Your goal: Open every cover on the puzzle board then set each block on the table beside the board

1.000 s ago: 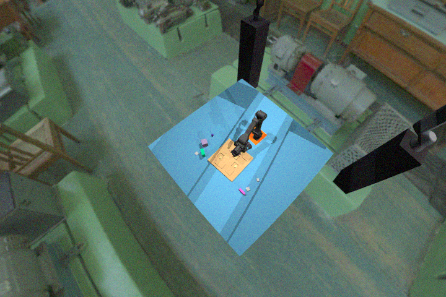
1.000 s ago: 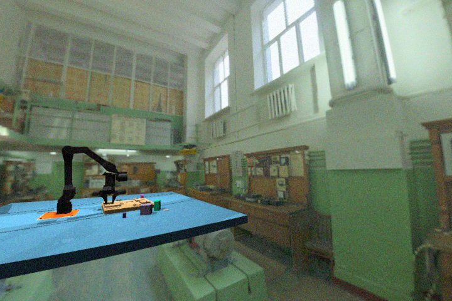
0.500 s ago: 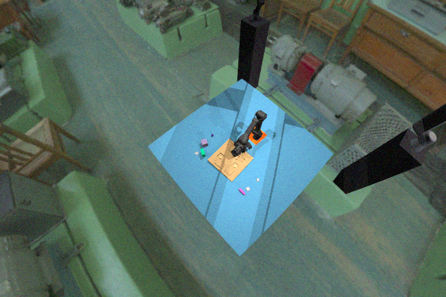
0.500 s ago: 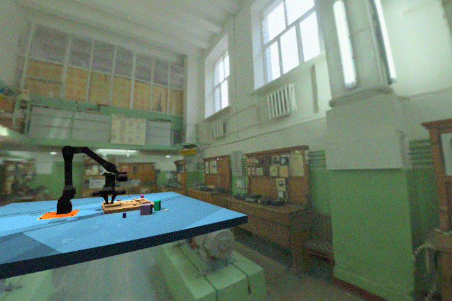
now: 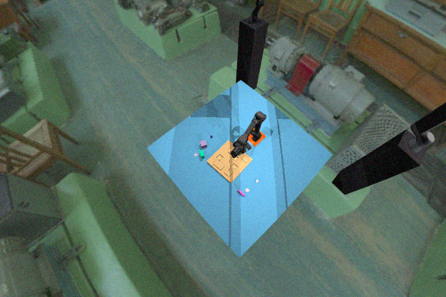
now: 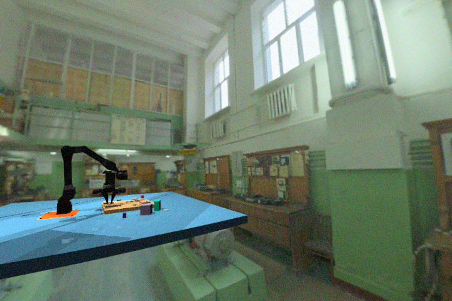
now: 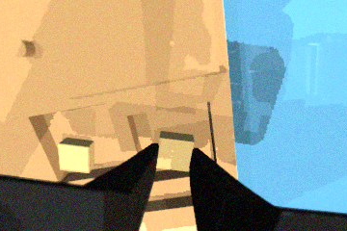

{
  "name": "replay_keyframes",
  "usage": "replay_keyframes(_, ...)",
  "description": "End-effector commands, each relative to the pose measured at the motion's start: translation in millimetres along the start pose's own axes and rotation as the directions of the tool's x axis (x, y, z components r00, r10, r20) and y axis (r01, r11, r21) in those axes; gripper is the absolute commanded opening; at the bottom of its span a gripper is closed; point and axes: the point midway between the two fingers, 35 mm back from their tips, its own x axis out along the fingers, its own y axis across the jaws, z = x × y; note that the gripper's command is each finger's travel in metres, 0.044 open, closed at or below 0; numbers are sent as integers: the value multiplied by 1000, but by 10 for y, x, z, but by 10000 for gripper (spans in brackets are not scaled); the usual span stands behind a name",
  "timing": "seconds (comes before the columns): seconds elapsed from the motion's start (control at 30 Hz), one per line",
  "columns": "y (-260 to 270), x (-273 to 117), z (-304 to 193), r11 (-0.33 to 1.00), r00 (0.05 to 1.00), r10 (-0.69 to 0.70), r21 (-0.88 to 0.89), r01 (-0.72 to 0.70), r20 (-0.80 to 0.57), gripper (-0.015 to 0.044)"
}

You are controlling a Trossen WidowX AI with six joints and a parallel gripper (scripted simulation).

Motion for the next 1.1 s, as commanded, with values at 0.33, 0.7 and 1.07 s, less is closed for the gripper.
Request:
replay_keyframes(0.33,6,-191,-3,1000,1000,3,0,-3,-1,80)
replay_keyframes(0.7,-6,-325,0,1000,1000,2,-1,-2,0,80)
replay_keyframes(1.07,4,-596,-4,1000,1000,2,-1,-2,0,80)
